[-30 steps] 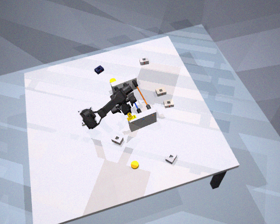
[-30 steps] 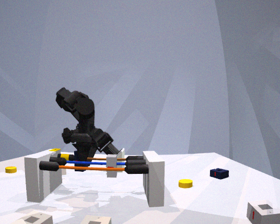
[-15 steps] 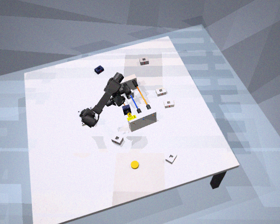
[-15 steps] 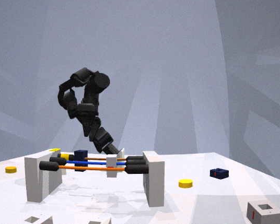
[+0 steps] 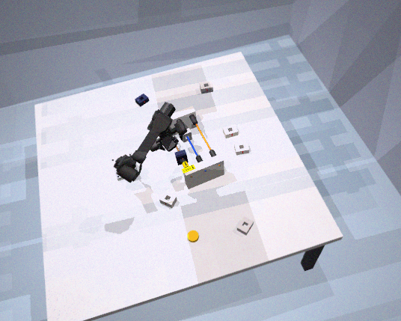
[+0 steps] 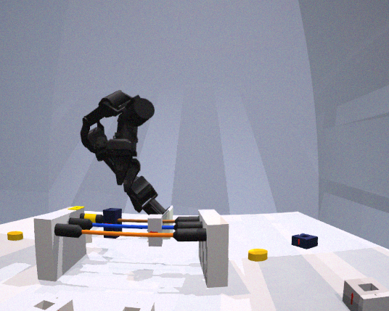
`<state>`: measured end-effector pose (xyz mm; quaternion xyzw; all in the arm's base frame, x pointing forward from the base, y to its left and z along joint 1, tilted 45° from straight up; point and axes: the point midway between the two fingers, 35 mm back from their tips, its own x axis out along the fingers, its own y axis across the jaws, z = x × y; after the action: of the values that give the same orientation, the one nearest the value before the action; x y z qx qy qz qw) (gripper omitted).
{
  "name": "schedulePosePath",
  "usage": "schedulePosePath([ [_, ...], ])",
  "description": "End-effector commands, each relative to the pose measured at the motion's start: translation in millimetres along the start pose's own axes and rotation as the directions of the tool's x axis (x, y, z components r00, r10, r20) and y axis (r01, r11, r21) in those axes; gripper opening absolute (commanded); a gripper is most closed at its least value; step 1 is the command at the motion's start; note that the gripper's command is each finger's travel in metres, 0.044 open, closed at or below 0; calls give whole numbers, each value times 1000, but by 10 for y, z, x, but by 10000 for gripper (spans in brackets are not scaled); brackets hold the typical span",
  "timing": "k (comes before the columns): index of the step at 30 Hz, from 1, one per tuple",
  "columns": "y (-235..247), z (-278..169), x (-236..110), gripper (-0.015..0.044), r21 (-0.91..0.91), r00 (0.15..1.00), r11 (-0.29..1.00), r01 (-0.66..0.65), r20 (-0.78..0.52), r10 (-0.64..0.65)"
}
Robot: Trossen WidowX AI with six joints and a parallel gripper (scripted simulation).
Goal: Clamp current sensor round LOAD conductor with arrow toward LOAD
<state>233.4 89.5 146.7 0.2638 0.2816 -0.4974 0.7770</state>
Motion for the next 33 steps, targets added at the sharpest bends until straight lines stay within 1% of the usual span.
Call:
schedulePosePath([
  [1,7,-2,-16,440,7,1000,1000,0,-6,0],
  [24,2,8,-4,440,-9,1000,1000,2,-6,-2],
  [26,-28,62,27,440,-94,999,995,25,-45,-29],
  [29,-95,177,84,440,-283,988,958,35,-135,-76],
  [33,-180,319,132,440,-506,960,862,-41,-258,-106],
])
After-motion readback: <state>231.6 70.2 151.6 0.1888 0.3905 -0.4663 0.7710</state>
